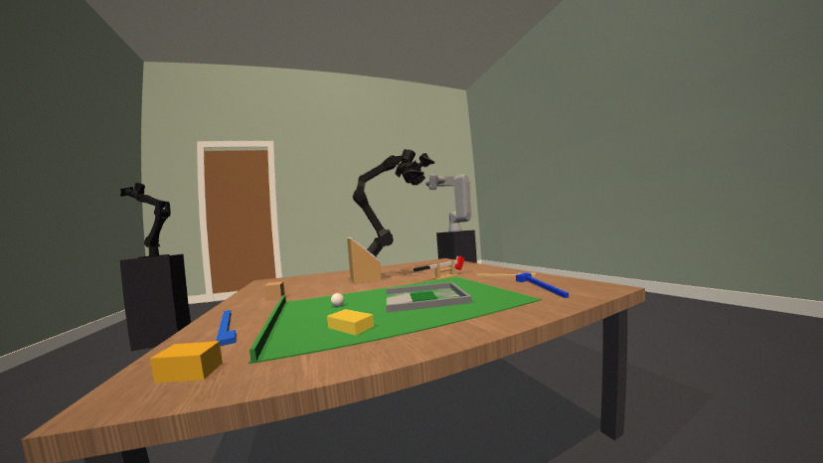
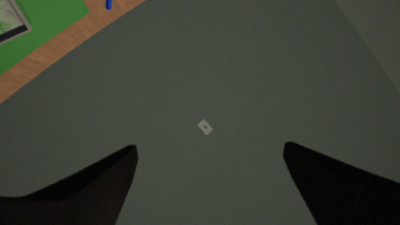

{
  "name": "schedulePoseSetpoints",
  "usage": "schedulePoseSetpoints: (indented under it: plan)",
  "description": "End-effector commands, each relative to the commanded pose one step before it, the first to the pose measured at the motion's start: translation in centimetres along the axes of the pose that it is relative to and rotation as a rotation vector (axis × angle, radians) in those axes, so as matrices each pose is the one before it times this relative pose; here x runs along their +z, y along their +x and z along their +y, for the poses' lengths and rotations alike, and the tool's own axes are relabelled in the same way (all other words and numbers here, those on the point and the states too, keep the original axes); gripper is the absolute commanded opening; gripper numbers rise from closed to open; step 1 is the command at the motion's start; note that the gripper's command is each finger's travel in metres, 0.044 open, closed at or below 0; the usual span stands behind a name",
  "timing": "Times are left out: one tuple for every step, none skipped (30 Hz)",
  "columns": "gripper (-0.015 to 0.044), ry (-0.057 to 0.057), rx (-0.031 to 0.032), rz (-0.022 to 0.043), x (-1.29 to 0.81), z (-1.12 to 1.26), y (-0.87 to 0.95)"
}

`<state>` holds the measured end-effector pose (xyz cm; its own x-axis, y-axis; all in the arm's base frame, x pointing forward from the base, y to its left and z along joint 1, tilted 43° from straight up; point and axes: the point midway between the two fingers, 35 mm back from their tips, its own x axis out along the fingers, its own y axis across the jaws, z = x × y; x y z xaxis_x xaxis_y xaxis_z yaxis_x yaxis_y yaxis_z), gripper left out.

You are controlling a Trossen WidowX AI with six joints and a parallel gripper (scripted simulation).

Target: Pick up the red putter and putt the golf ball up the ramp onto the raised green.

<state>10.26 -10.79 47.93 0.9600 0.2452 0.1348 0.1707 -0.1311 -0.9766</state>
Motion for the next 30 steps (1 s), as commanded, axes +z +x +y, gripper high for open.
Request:
schedulePoseSetpoints:
  plan:
    - [0.044, -0.1682, 0.07297, -0.08368, 6.946, -0.282, 2.001]
    - [0.044, -0.0349, 0.02373, -0.02179, 1.471, -0.08, 0.745]
    - [0.044, -0.0324, 0.02632, -0.02289, 1.415, -0.02, 0.832]
    - [0.044, -0.0298, 0.02883, -0.02409, 1.357, 0.039, 0.916]
    - [0.044, -0.0269, 0.03113, -0.02527, 1.292, 0.098, 0.994]
    - [0.044, -0.0239, 0.03326, -0.02649, 1.224, 0.157, 1.067]
    - [0.044, -0.0207, 0.03522, -0.02774, 1.153, 0.215, 1.134]
    - [0.044, -0.0171, 0.0366, -0.02872, 1.067, 0.269, 1.184]
    - [0.044, -0.0138, 0.03882, -0.03055, 1.008, 0.331, 1.261]
    - [0.044, -0.0036, 0.03972, -0.03031, 0.907, 0.386, 1.349]
    - [0.044, 0.0006, 0.04031, -0.03104, 0.798, 0.444, 1.376]
    - [0.044, 0.0049, 0.04094, -0.03201, 0.695, 0.5, 1.405]
    - [0.044, 0.0093, 0.04154, -0.03317, 0.594, 0.556, 1.435]
    - [0.044, 0.0139, 0.04178, -0.03431, 0.49, 0.607, 1.454]
    - [0.044, 0.0186, 0.04184, -0.03557, 0.384, 0.656, 1.468]
    - [0.044, 0.0234, 0.04138, -0.0367, 0.274, 0.698, 1.467]
    - [0.044, 0.0283, 0.04048, -0.03778, 0.162, 0.731, 1.453]
    - [0.044, 0.0333, 0.03931, -0.03899, 0.051, 0.761, 1.432]
    - [0.044, 0.0363, 0.03882, -0.04248, -0.007, 0.792, 1.409]
    - [0.044, 0.0379, 0.03982, -0.04919, -0.005, 0.837, 1.406]
    - [0.044, 0.0443, 0.03789, -0.05174, -0.115, 0.855, 1.375]
    - [0.044, 0.0511, 0.03536, -0.05461, -0.229, 0.867, 1.332]
    - [0.044, 0.0582, 0.03193, -0.05754, -0.344, 0.865, 1.268]
    - [0.044, 0.0642, 0.02716, -0.05957, -0.451, 0.835, 1.165]
    - [0.044, 0.0685, 0.02134, -0.06043, -0.538, 0.776, 1.027]
    - [0.044, 0.0723, 0.01523, -0.06128, -0.611, 0.708, 0.882]
    - [0.044, 0.0754, 0.00889, -0.06212, -0.668, 0.631, 0.732]
    - [0.044, 0.078, 0.0024, -0.06297, -0.71, 0.546, 0.579]
    - [0.044, 0.0799, -0.00417, -0.06384, -0.735, 0.455, 0.426]
    - [0.044, 0.0697, -0.00799, -0.05544, -0.741, 0.277, 0.242]
